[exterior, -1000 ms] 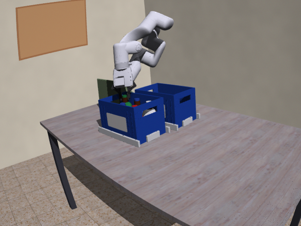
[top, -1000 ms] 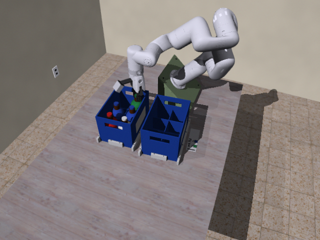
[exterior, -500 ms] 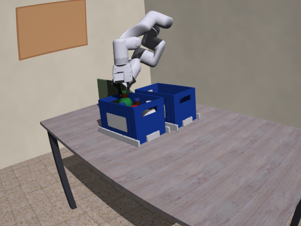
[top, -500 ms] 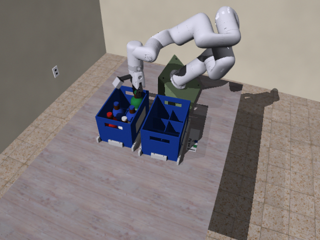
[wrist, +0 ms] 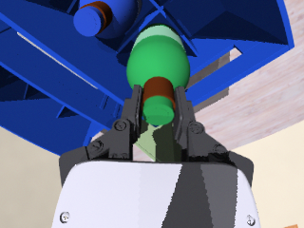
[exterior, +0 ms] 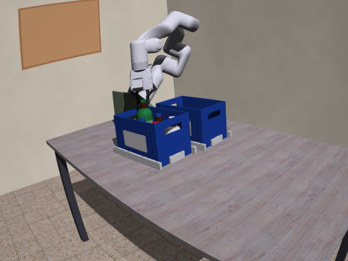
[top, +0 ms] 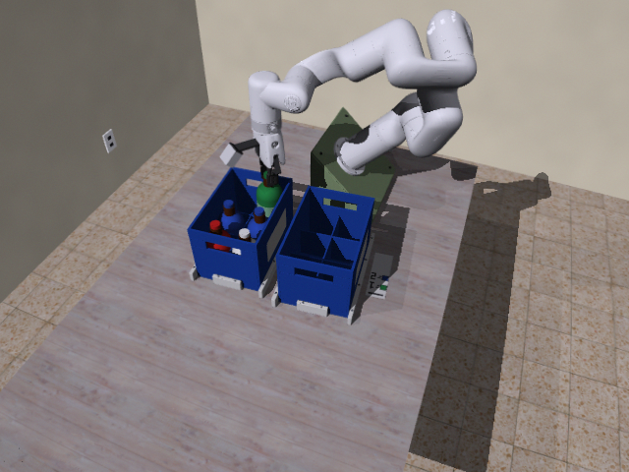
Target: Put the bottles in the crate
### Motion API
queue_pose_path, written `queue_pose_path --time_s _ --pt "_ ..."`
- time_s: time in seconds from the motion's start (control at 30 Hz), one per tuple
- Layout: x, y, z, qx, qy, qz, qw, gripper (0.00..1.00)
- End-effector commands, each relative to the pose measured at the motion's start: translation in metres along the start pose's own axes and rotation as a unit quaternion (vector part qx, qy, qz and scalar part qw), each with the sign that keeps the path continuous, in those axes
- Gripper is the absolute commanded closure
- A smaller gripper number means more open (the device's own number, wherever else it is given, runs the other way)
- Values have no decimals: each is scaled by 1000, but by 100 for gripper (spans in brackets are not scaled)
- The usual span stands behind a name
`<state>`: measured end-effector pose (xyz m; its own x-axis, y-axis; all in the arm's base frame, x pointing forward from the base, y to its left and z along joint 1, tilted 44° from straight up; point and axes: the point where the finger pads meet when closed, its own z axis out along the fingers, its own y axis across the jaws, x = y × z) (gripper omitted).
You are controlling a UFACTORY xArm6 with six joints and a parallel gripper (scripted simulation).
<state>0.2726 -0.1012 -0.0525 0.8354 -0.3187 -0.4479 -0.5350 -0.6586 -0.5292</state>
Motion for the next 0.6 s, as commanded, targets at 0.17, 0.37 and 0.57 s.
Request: queue_pose_path --time_s 0.17,0.37,0.57 --pt "1 0 -14 -1 2 -1 1000 100" --pt "1 0 -24 -1 2 -1 1000 100" --pt "1 0 -30 -1 2 -1 1000 100"
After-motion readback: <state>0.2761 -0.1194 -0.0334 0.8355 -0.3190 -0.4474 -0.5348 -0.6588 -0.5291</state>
